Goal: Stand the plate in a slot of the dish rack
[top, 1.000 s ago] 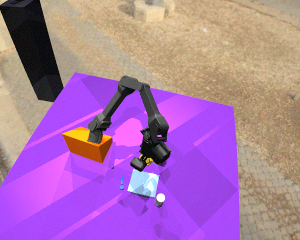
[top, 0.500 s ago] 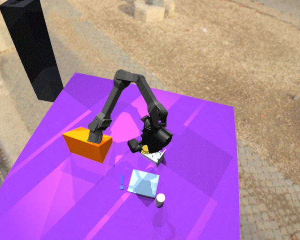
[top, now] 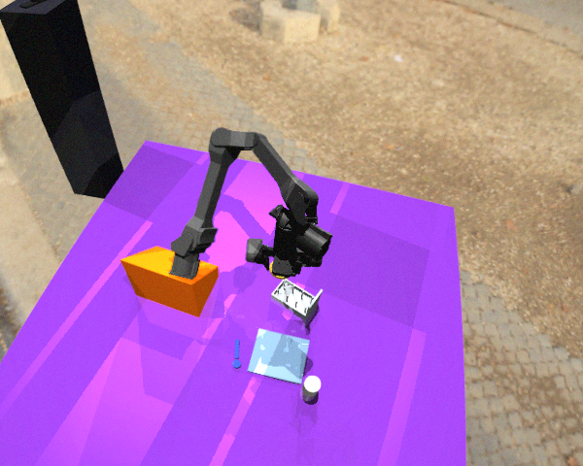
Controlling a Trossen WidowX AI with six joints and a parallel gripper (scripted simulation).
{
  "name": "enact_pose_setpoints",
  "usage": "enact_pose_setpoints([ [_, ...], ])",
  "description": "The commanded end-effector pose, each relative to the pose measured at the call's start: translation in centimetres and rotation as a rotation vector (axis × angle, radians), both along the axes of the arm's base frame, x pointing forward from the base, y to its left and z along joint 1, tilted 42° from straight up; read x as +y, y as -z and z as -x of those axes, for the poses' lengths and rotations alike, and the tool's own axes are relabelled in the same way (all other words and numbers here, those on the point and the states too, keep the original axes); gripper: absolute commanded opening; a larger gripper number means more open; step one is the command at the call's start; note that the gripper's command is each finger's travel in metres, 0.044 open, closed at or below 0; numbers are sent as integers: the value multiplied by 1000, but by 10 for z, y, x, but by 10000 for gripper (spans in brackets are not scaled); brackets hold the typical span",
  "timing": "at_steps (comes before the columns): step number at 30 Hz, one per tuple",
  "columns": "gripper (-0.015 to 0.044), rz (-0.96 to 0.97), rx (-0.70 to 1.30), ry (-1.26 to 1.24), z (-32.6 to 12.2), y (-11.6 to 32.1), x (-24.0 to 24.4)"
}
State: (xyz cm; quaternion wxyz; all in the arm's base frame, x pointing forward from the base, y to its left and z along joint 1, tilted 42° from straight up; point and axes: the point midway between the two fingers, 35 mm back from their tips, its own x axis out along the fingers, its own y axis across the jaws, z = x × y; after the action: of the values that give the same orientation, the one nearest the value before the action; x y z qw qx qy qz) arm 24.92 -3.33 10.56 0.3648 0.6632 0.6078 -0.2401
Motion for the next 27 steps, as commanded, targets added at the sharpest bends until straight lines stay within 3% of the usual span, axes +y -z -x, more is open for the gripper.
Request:
enact_pose_setpoints([
  [1, 0, -30, 90, 112, 6, -9, 13],
  [14, 0, -111, 360, 423, 29, -28, 49],
  [21, 0, -108, 364, 424, 29, -28, 50],
  [27, 0, 27, 350, 359, 30, -4, 52],
])
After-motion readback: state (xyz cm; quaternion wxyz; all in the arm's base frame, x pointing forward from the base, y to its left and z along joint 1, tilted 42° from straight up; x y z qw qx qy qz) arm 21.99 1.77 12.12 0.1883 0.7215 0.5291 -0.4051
